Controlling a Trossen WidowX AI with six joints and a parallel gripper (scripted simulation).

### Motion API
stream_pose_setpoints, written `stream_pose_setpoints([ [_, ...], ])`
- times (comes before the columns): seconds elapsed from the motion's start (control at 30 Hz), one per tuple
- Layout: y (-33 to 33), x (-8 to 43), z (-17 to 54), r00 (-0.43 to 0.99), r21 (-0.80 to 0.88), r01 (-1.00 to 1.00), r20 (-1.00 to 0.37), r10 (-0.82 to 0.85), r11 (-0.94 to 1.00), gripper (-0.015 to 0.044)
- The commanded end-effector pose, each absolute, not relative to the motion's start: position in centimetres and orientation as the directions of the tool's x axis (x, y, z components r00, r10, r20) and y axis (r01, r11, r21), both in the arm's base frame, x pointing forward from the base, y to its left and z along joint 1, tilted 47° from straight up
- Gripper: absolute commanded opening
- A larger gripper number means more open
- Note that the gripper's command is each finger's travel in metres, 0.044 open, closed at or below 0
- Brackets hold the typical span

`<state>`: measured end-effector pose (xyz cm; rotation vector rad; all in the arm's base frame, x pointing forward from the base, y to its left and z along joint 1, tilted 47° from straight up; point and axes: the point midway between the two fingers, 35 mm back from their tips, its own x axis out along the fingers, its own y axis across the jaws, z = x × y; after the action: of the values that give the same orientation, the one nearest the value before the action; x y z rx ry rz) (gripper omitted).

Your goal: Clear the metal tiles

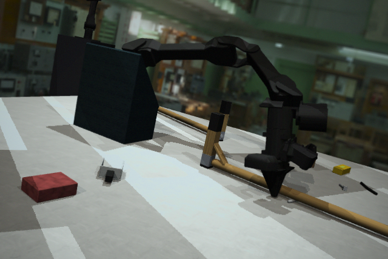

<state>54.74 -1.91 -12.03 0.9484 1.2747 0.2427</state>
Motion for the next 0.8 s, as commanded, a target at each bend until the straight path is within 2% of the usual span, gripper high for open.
stream_pose_setpoints([
  [0.0, -2.0, 54.7, -12.0, 0.324, 0.714, 0.334, -0.7, 0.636, 0.616, 0.0],
  [0.77, -8.2, 53.4, -6.1, 0.324, 0.711, 0.334, -0.703, 0.633, 0.618, 0.0],
])
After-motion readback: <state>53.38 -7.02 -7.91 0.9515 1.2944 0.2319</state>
